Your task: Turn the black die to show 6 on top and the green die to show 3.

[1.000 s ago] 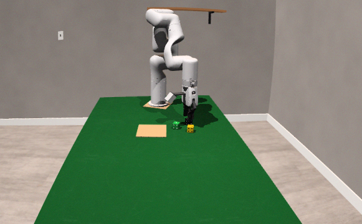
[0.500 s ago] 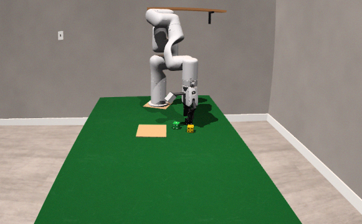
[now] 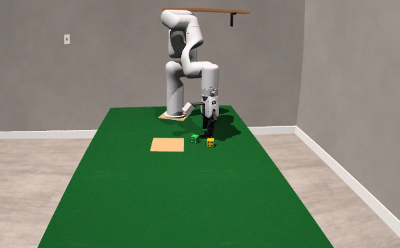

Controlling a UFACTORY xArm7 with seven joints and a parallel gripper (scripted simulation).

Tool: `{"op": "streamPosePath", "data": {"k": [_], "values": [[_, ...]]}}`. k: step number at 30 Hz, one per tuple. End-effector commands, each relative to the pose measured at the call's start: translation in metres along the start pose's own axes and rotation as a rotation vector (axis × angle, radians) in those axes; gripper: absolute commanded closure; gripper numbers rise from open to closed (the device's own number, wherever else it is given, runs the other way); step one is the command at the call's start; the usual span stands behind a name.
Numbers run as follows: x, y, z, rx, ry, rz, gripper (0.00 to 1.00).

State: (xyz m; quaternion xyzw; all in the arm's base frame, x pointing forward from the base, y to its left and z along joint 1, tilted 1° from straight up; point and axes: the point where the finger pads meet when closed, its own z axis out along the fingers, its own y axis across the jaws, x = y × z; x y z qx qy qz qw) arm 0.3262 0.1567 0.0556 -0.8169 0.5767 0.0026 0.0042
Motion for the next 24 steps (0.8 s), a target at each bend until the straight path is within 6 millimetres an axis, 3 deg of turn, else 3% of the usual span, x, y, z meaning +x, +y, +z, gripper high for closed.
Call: {"op": "streamPosePath", "data": {"k": [1,16,24], "values": [[0.000,-0.001,-0.001,0.004,0.000,0.000,0.53],[0.000,-0.001,0.008,0.004,0.000,0.000,0.53],[0.000,-0.002,0.024,0.004,0.000,0.000,0.53]]}}
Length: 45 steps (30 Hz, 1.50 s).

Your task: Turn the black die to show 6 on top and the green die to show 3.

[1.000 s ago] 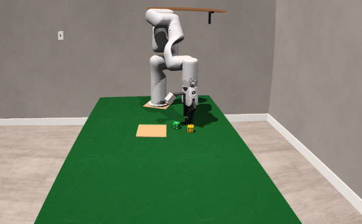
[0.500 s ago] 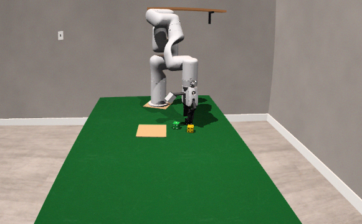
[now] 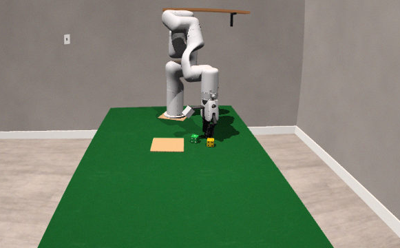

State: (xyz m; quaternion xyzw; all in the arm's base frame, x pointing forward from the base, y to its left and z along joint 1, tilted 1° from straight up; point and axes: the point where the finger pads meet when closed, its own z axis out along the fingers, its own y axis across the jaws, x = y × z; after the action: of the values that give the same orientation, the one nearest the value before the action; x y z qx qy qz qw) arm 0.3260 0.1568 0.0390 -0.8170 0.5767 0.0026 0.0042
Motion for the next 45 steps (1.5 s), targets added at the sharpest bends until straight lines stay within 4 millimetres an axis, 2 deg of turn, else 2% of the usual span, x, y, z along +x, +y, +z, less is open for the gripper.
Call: {"op": "streamPosePath", "data": {"k": [1,7,45], "values": [[-0.0001,-0.0018,0.0089,0.004,0.000,0.000,0.53],[-0.0002,-0.0018,0.0153,0.004,0.000,0.000,0.53],[-0.0002,-0.0018,0.0160,0.004,0.000,0.000,0.53]]}}
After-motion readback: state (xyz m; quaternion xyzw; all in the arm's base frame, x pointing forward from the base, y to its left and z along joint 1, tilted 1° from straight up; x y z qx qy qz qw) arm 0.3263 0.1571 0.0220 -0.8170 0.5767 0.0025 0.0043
